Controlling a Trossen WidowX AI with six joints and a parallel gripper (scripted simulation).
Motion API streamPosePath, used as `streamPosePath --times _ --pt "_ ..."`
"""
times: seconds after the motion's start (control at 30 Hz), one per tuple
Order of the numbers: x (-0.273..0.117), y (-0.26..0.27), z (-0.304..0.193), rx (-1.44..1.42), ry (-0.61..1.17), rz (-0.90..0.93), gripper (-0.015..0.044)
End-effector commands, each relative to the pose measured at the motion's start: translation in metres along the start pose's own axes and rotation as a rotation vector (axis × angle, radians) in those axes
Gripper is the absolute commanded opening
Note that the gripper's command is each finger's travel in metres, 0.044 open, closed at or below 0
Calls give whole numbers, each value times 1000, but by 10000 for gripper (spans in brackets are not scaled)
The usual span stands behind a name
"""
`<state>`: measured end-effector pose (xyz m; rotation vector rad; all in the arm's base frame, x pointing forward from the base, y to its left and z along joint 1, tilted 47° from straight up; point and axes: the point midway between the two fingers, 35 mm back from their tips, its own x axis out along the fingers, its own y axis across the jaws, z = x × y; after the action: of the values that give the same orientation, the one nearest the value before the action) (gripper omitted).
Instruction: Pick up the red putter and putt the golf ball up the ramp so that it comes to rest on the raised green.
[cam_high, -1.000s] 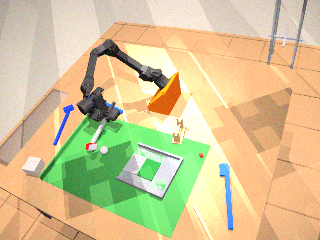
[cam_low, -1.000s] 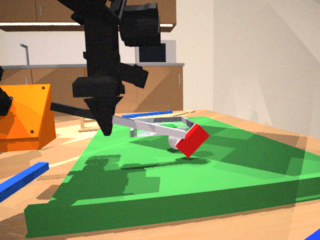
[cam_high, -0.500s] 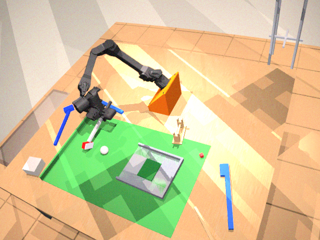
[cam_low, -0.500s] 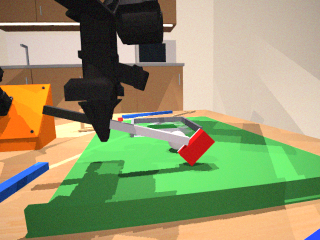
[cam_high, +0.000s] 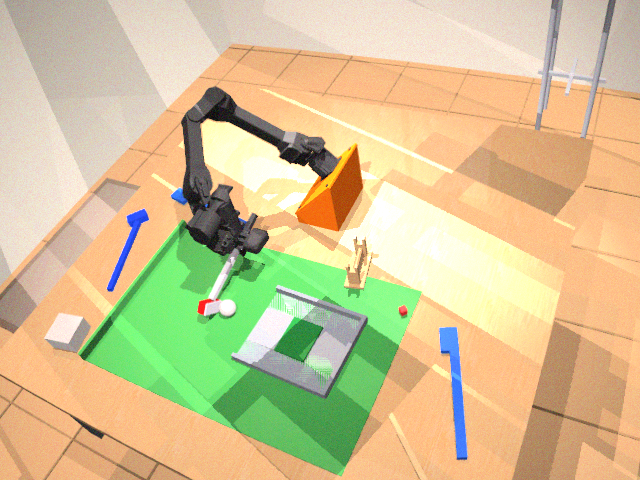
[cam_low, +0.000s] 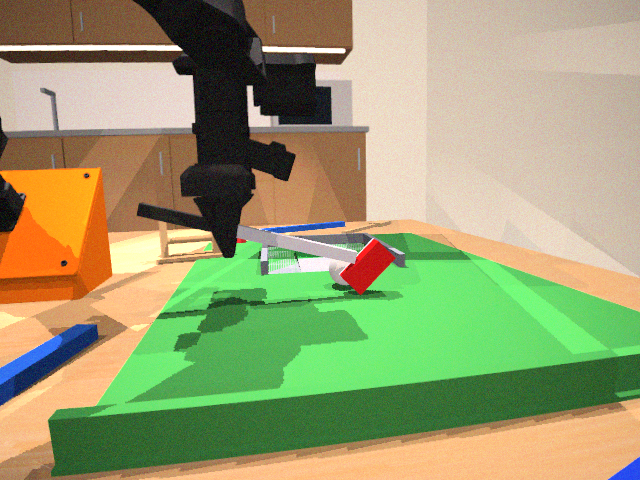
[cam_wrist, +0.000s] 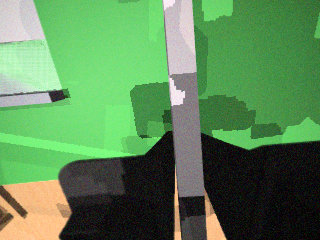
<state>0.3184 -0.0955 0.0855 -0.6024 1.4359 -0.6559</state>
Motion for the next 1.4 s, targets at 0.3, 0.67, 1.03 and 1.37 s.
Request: streamPosePath --times 0.3,0.67,1.03,1.37 --pt "-32 24 -2 7 -4 -2 0" --pt "-51 24 -3 1 -5 -4 0" --pt "-51 24 -3 1 -5 -4 0" --pt "-51 24 -3 1 -5 -4 0"
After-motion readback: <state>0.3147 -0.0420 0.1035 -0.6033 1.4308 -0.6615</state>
